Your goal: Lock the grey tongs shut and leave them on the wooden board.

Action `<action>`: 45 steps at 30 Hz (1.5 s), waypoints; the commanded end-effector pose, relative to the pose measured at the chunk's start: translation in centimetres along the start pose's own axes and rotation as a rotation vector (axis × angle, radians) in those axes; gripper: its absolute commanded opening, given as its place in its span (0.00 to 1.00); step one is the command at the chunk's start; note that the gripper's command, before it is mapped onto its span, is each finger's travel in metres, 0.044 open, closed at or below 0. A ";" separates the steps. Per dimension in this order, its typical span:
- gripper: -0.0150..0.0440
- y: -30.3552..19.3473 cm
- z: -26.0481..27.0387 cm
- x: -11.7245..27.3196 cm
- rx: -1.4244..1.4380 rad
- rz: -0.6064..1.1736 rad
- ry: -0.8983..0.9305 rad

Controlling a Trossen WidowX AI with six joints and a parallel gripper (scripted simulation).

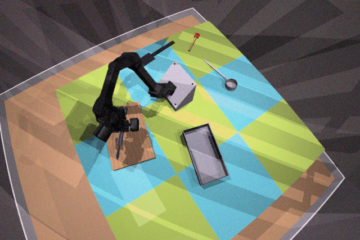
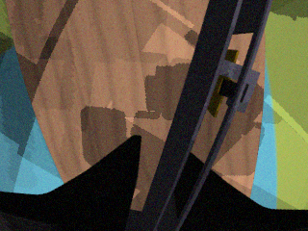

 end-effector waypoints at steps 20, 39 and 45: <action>0.00 0.4 0.4 -3.7 0.001 0.011 0.009; 0.09 0.8 0.6 -5.2 0.001 0.012 0.020; 0.36 0.8 0.6 -5.2 0.001 0.012 0.020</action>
Point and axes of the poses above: the point midway between the two fingers, 35 mm back from their tips, its own x axis back along the fingers, its own z axis across the jaws, y = z × x, the point moved 5 cm from there along x, back along the fingers, and after that the axes turned 2 degrees about -x, right-handed, at the moved point
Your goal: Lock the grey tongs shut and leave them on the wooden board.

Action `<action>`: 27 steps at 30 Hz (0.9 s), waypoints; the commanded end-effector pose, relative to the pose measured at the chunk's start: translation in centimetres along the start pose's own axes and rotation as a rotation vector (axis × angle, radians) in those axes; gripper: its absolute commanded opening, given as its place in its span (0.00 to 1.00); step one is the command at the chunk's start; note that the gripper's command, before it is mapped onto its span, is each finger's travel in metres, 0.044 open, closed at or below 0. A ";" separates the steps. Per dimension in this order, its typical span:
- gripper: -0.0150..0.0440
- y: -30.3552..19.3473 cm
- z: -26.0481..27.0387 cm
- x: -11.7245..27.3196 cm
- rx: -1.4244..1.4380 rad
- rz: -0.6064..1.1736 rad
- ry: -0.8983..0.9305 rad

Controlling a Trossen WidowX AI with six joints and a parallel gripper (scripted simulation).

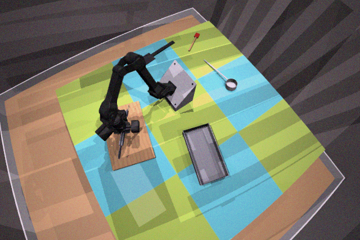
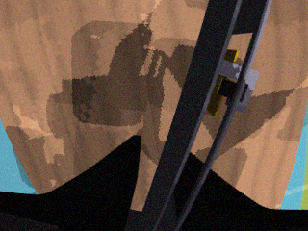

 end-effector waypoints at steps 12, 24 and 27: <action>0.89 0.0 0.0 0.0 0.000 0.000 0.000; 1.00 2.8 1.7 0.4 0.025 -0.070 -0.037; 1.00 4.7 2.6 1.0 0.033 -0.107 -0.065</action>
Point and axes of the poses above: the point midway between the two fingers, 35 mm back from their tips, its own x axis back along the fingers, its own z axis across the jaws, y = z × x, the point moved 5 cm from there along x, back along the fingers, and after that the axes turned 2 degrees about -x, right-handed, at the moved point
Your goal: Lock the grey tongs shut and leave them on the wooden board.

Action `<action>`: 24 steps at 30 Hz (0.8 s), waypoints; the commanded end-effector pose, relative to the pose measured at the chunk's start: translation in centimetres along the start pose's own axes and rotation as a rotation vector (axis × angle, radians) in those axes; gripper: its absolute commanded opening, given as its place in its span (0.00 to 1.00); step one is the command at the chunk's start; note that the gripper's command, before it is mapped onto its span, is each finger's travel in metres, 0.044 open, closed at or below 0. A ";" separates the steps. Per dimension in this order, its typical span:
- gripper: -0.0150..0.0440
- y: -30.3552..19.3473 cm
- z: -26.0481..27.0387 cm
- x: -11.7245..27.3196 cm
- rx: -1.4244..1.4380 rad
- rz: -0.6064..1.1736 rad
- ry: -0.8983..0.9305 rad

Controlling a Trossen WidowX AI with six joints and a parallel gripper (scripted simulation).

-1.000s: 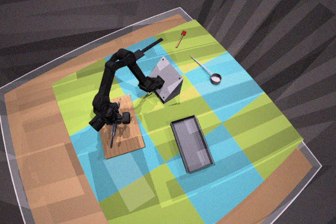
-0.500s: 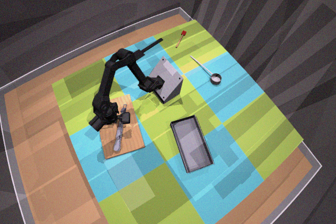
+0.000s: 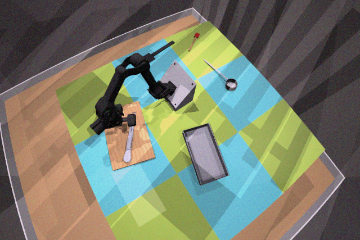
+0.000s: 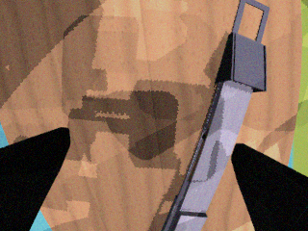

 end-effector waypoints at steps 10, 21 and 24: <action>1.00 7.2 2.0 3.5 -0.002 -0.082 -0.085; 1.00 10.4 1.7 7.8 -0.064 -0.061 -0.035; 1.00 10.8 1.6 8.9 -0.081 -0.055 0.009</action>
Point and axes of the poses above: the point midway between the two fingers, 35 mm back from their tips, its own x axis back along the fingers, its own z axis across the jaws, y = z × x, the point moved 5 cm from there along x, back along the fingers, and after that the axes turned 2 degrees about -x, right-handed, at the moved point
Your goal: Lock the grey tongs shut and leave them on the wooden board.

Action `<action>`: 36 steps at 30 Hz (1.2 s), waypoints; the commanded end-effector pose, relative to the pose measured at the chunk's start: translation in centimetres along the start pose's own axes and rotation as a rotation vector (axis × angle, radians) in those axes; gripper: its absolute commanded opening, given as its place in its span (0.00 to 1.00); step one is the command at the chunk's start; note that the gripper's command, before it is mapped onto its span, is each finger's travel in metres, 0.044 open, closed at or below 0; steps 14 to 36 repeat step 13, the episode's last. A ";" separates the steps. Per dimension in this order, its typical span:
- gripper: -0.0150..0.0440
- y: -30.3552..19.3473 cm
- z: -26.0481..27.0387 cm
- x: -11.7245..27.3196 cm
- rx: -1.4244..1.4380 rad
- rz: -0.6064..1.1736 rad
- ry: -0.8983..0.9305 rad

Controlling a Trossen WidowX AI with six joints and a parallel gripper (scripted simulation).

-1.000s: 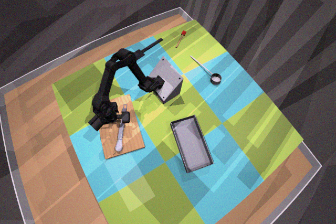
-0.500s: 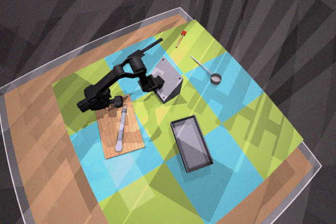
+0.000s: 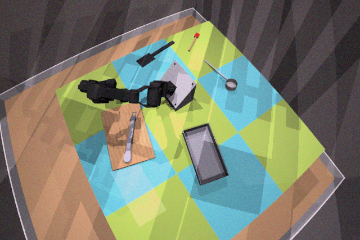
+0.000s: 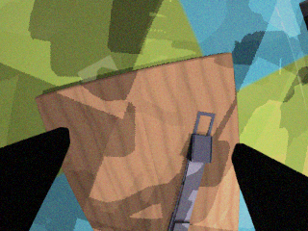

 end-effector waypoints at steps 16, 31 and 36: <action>1.00 -1.1 -1.6 5.3 -0.127 -0.142 0.272; 1.00 -1.1 -1.6 5.3 -0.127 -0.142 0.272; 1.00 -1.1 -1.6 5.3 -0.127 -0.142 0.272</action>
Point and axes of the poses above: the point midway between the two fingers, 35 mm back from their tips, its own x axis back along the fingers, its own z axis across the jaws, y = z × x, the point moved 5 cm from there along x, back along the fingers, and after that the axes turned 2 degrees about -x, right-handed, at the moved point
